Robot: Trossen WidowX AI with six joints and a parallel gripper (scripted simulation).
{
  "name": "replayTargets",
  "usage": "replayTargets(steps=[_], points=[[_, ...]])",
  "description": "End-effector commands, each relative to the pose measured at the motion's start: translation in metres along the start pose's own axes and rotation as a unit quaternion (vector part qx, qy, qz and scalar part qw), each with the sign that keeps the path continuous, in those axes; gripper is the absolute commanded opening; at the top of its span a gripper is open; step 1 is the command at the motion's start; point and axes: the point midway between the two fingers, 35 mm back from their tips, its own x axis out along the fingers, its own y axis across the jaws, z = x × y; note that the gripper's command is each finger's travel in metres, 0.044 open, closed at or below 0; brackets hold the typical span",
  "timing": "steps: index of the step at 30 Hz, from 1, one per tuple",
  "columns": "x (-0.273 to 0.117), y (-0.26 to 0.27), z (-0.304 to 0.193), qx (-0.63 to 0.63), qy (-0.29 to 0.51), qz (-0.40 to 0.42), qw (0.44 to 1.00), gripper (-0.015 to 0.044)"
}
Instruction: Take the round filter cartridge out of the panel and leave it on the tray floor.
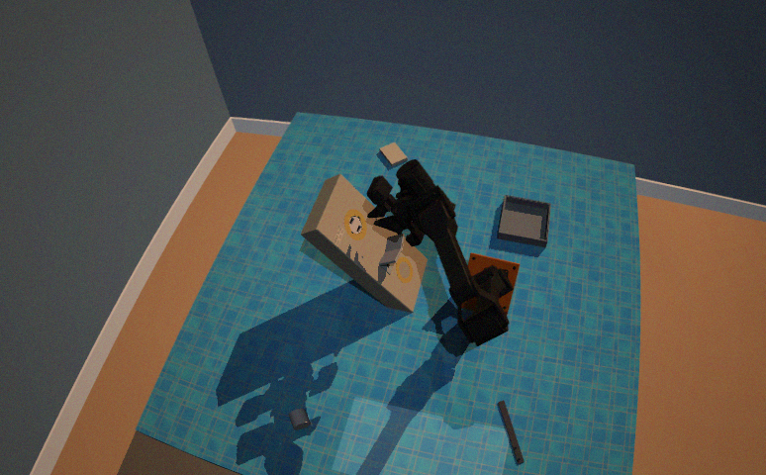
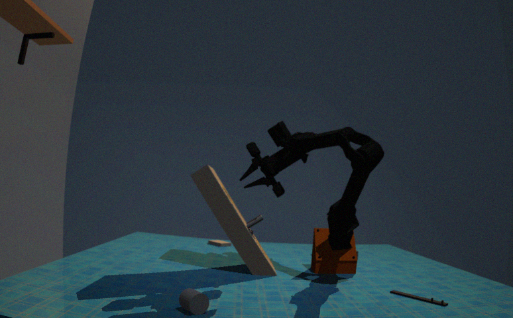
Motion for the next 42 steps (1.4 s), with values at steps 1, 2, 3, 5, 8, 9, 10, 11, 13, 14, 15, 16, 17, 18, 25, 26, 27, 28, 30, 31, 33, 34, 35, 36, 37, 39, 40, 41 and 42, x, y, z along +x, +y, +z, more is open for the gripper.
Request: replayTargets(steps=[1, 2, 3, 5, 8, 9, 10, 11, 13, 14, 15, 16, 17, 18, 25, 26, 27, 28, 30, 31, 33, 34, 35, 36, 37, 39, 40, 41, 42], points=[[0.008, -0.002, 0.001, 0.003, -0.002, -0.003, 1.0, 0.0113], [0.01, -0.002, 0.002, 0.003, -0.002, -0.004, 1.0, 0.0113], [0.011, -0.002, 0.002, 0.003, -0.002, -0.004, 1.0, 0.0113], [0.014, -0.002, 0.002, 0.003, -0.002, -0.004, 1.0, 0.0113], [0.019, -0.002, 0.002, 0.003, -0.002, -0.004, 1.0, 0.0113], [0.021, -0.002, 0.002, 0.003, -0.002, -0.004, 1.0, 0.0113], [0.023, -0.002, 0.002, 0.003, -0.002, -0.004, 1.0, 0.0113], [0.024, -0.002, 0.002, 0.003, -0.002, -0.004, 1.0, 0.0113], [0.027, -0.002, 0.002, 0.003, -0.002, -0.004, 1.0, 0.0113], [0.029, -0.002, 0.002, 0.003, -0.002, -0.004, 1.0, 0.0113], [0.031, -0.002, 0.002, 0.003, -0.002, -0.004, 1.0, 0.0113], [0.032, -0.002, 0.001, 0.003, -0.002, -0.003, 1.0, 0.0113], [0.034, -0.002, 0.001, 0.003, -0.002, -0.003, 1.0, 0.0113], [0.036, -0.002, 0.001, 0.003, -0.001, -0.003, 1.0, 0.0113], [0.047, -0.002, 0.0, 0.003, 0.0, -0.001, 1.0, 0.0113], [0.048, -0.002, -0.001, 0.003, 0.001, 0.0, 1.0, 0.0113], [0.05, -0.002, -0.001, 0.004, 0.001, 0.0, 1.0, 0.0113], [0.05, -0.002, -0.001, 0.004, 0.001, 0.0, 1.0, 0.0113], [0.051, -0.002, -0.001, 0.004, 0.001, 0.0, 1.0, 0.0113], [0.051, -0.002, -0.001, 0.004, 0.001, 0.0, 1.0, 0.0113], [0.051, -0.003, -0.001, 0.004, 0.001, 0.0, 1.0, 0.0113], [0.051, -0.003, -0.001, 0.004, 0.001, 0.0, 1.0, 0.0113], [0.051, -0.003, -0.001, 0.004, 0.001, 0.0, 1.0, 0.0113], [0.051, -0.003, -0.001, 0.004, 0.001, 0.0, 1.0, 0.0113], [0.051, -0.003, 0.0, 0.004, 0.001, 0.0, 1.0, 0.0113], [0.051, -0.003, 0.0, 0.004, 0.001, 0.0, 1.0, 0.0113], [0.051, -0.003, 0.0, 0.004, 0.001, 0.0, 1.0, 0.0113], [0.051, -0.003, 0.0, 0.004, 0.001, 0.0, 1.0, 0.0113], [0.051, -0.003, 0.0, 0.004, 0.001, 0.0, 1.0, 0.0113]])
